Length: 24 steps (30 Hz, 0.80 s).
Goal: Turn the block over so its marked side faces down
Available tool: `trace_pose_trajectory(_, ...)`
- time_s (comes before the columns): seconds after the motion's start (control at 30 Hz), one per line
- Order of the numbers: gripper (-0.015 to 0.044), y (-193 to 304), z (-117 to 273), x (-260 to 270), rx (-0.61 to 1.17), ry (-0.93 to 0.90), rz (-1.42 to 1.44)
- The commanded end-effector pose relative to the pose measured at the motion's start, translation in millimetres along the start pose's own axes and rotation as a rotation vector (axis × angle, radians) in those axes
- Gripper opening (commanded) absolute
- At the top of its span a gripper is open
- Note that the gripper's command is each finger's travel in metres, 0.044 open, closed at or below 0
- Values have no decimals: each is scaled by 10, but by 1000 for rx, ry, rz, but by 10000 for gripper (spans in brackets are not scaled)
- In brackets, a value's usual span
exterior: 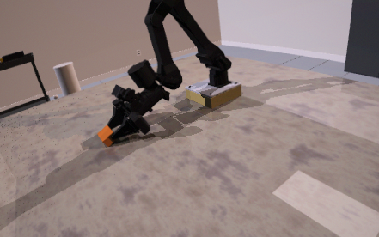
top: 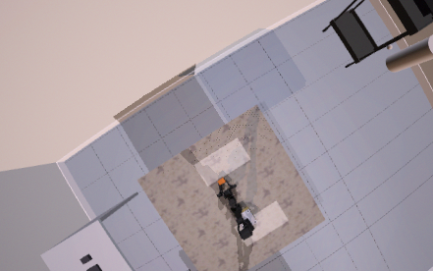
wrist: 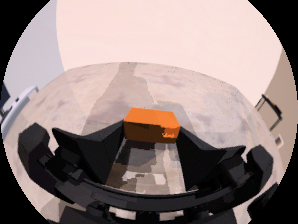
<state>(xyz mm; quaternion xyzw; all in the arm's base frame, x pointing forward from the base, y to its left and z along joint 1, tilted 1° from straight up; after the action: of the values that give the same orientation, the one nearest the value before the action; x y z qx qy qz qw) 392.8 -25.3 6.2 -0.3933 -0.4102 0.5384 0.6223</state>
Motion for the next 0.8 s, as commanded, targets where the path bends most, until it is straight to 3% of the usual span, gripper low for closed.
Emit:
trace_pose_trajectory(0.0, 0, -20, 42, 9, -30, -8, 0)
trace_pose_trajectory(0.43, 0, -20, 42, 9, -30, -8, 0)
trace_pose_trajectory(0.77, 263, -20, 42, 9, -30, -8, 0)
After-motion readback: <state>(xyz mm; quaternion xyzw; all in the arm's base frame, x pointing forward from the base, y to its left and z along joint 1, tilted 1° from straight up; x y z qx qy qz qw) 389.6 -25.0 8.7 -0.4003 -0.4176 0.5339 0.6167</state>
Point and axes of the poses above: the point midway between the two fingers, 35 mm back from their tips, its own z axis back along the fingers, its own x axis across the jaws, y = z × x, the point moved 1 cm from there along z, back along the fingers, and after that the axes turned 6 degrees about -z, right-handed, at the moved point
